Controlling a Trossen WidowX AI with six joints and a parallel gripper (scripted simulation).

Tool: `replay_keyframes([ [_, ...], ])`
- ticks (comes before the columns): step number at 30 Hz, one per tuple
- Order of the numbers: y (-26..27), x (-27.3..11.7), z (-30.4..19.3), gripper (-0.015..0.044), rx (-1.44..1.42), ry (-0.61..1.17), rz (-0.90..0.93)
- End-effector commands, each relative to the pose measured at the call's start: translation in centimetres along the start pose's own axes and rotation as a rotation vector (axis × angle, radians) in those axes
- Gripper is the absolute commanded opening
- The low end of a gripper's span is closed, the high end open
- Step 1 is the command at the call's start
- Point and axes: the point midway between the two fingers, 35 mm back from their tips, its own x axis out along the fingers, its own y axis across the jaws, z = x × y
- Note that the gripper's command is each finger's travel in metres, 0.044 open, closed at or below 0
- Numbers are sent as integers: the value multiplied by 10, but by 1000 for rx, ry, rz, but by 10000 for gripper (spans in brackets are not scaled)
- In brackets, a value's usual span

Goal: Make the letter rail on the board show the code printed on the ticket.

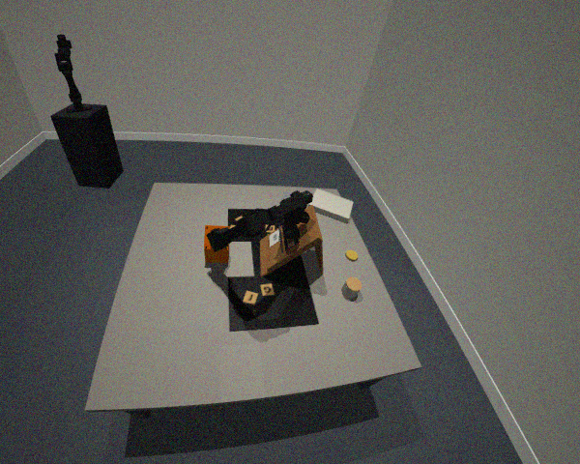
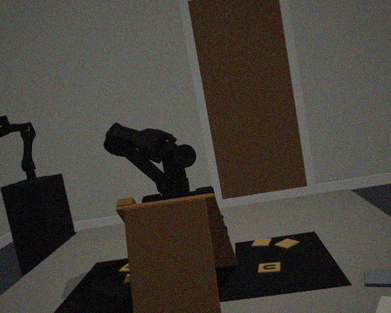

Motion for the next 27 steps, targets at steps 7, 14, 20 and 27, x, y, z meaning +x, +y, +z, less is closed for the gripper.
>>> replay_keyframes([
  [7, -4, 0, -2, 0, -5, -2, -3],
  [14, -7, 0, -2, 0, -5, -2, -3],
  [20, -9, 1, -2, 0, -5, -2, -3],
  [27, -11, 1, -2, 0, -5, -2, -3],
])
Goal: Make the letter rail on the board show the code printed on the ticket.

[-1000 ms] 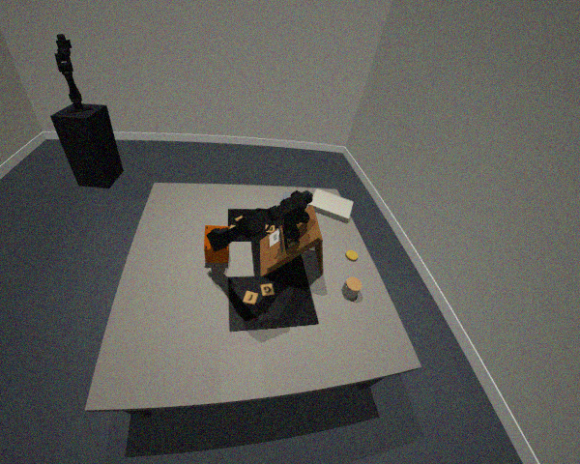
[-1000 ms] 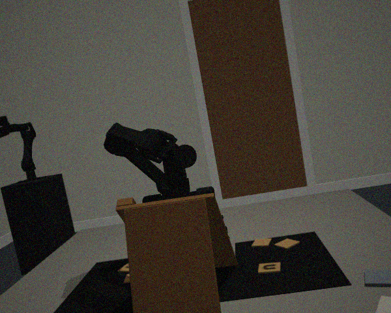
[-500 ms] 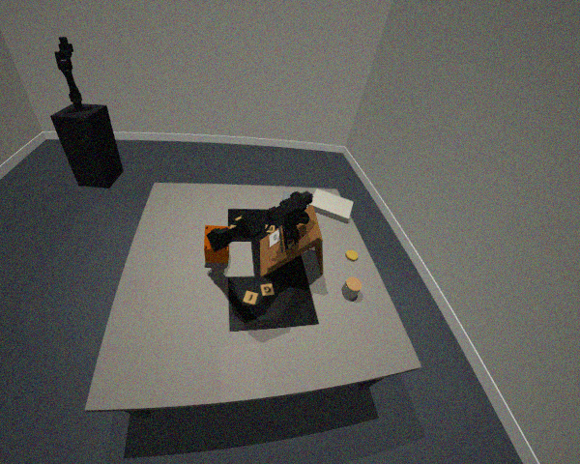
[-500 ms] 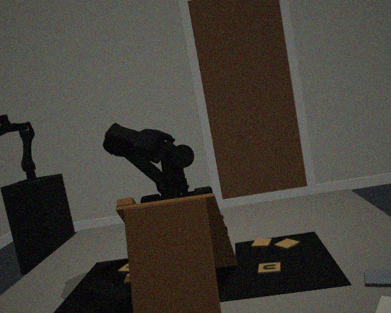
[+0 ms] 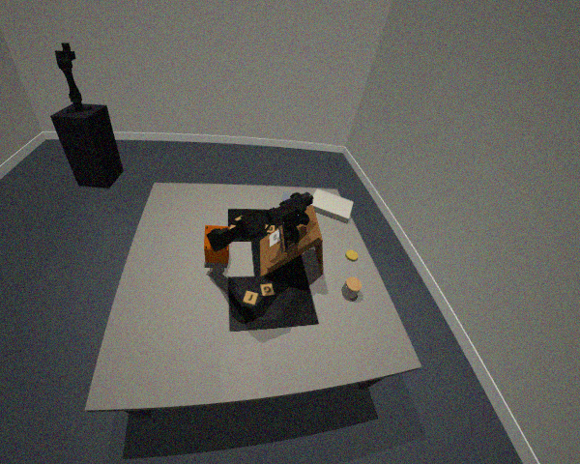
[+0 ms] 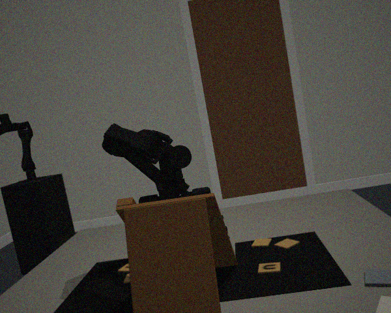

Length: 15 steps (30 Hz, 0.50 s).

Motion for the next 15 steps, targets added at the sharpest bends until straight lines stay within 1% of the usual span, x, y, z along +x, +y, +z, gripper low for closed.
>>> replay_keyframes([
  [1, -2, 0, 0, 0, -6, -1, -3],
  [15, -6, 0, 0, 0, -6, -1, -3],
])
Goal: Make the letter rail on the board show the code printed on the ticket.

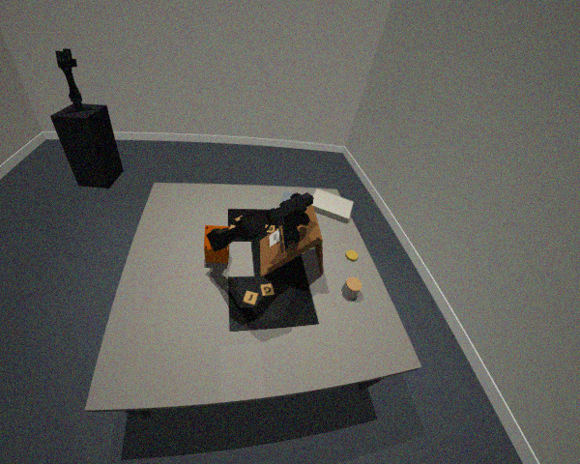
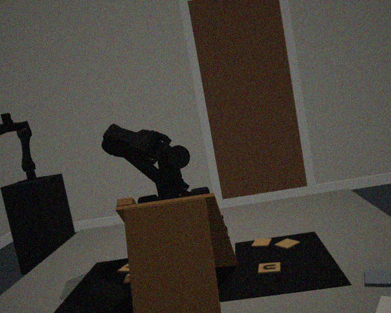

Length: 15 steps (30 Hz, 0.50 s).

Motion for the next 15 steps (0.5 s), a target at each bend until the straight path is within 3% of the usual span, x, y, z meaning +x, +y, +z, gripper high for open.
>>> replay_keyframes([
  [1, -4, 1, 0, 0, -3, -1, -8],
  [15, 0, -13, -11, 0, -4, 0, -8],
])
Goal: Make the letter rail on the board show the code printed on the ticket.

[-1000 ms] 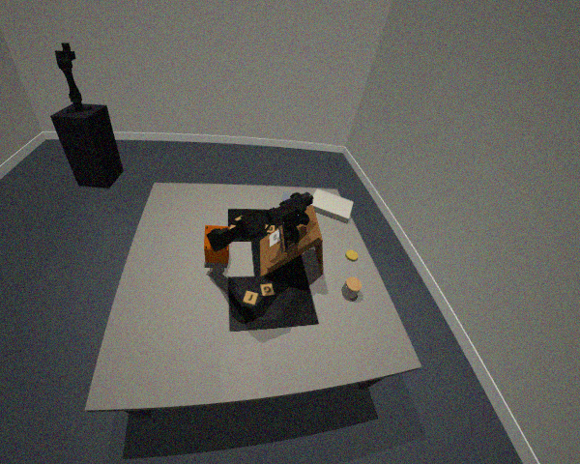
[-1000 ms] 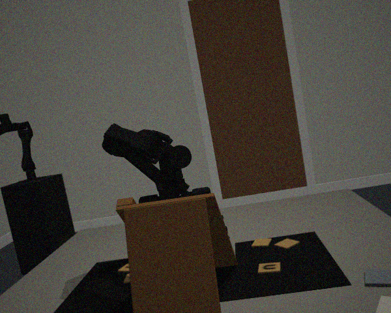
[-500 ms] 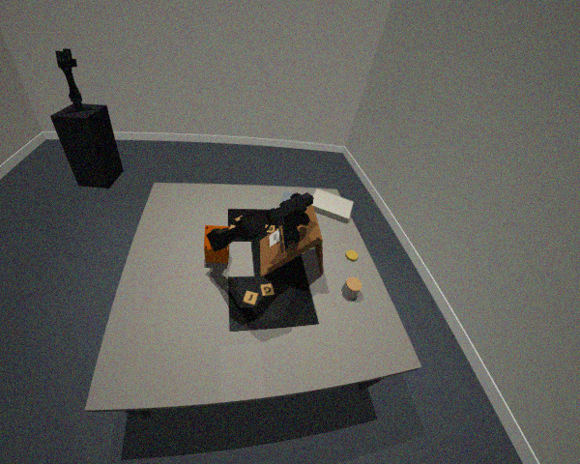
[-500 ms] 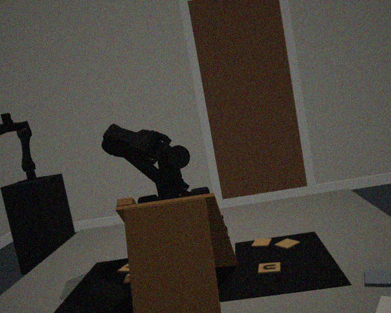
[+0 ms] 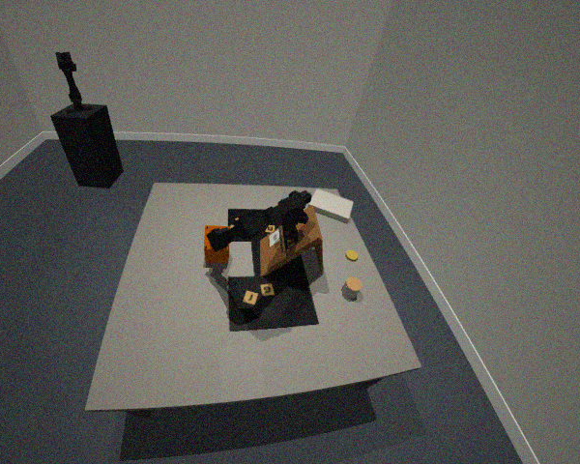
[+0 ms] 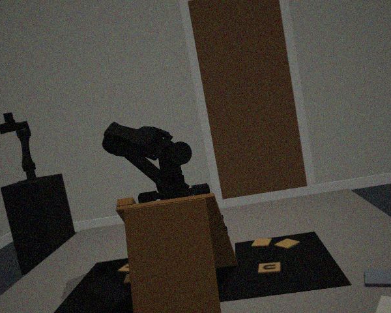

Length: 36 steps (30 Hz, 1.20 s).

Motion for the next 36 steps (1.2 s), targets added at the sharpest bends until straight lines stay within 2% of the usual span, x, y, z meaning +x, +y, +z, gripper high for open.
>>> replay_keyframes([
  [1, 0, -5, -5, 0, 2, 1, 1],
  [12, 0, -13, -13, 0, 2, 1, 1],
  [15, 3, -31, -15, 79, -155, -52, 34],
  [21, 11, -95, -43, 236, -786, -285, 105],
  [27, 14, -144, -81, 394, -1399, -569, 66],
  [29, 14, -149, -85, 440, -1468, -605, 54],
  [36, 14, -149, -85, 440, -1468, -605, 54],
])
